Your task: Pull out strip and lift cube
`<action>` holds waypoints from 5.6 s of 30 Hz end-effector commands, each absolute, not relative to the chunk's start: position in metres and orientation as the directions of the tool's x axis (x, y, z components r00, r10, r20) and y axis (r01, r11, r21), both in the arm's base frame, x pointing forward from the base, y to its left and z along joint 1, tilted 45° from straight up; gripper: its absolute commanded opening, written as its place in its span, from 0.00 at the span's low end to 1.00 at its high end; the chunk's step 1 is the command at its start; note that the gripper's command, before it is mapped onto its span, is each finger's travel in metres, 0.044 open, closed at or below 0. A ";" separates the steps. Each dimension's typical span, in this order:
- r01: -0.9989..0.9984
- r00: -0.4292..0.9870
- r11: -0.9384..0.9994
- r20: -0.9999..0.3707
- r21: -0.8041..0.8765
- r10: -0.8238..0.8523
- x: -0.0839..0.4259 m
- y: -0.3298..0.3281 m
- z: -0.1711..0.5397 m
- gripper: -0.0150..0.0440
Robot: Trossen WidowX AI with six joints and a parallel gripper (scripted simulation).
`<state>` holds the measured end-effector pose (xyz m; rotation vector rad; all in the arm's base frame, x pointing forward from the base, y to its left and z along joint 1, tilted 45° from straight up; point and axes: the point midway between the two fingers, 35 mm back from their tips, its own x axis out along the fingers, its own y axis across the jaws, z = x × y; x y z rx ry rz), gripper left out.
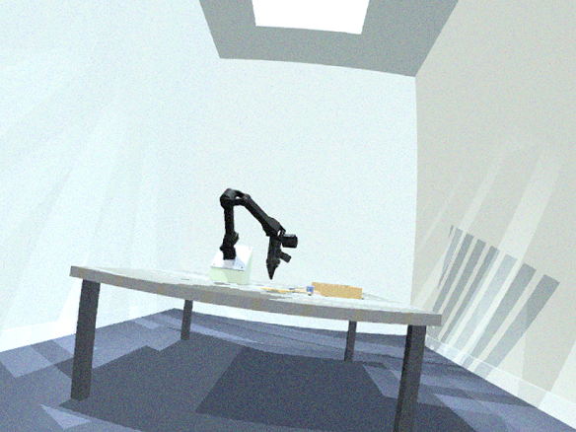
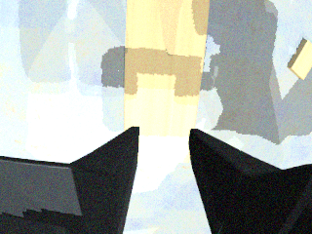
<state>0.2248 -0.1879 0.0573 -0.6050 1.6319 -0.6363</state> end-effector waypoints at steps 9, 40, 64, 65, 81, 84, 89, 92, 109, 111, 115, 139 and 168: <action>-0.055 -0.146 0.713 -0.701 -0.699 -0.698 0.269 -0.188 0.056 1.00; -0.050 -0.141 0.713 -0.702 -0.699 -0.698 0.383 -0.188 0.054 1.00; -0.049 -0.140 0.714 -0.703 -0.699 -0.698 0.412 -0.201 0.033 0.68; -0.049 -0.140 0.713 -0.703 -0.699 -0.698 0.412 -0.202 0.032 0.68; -0.049 -0.140 0.712 -0.701 -0.700 -0.699 0.408 -0.221 0.014 0.68; -0.049 -0.140 0.712 -0.701 -0.700 -0.699 0.407 -0.224 0.011 0.68; -0.049 -0.140 0.712 -0.701 -0.701 -0.699 0.407 -0.226 0.009 0.68; -0.049 -0.140 0.712 -0.701 -0.701 -0.699 0.407 -0.226 0.009 0.68; -0.043 -0.136 0.712 -0.702 -0.701 -0.699 0.406 -0.223 0.013 0.25; -0.044 -0.137 0.713 -0.702 -0.700 -0.698 0.402 -0.218 0.015 0.25; -0.046 -0.138 0.714 -0.703 -0.699 -0.698 0.391 -0.205 0.020 0.25; -0.052 -0.143 0.715 -0.703 -0.697 -0.696 0.330 -0.161 0.025 0.25; -0.055 -0.146 0.717 -0.705 -0.695 -0.695 0.278 -0.115 0.039 0.25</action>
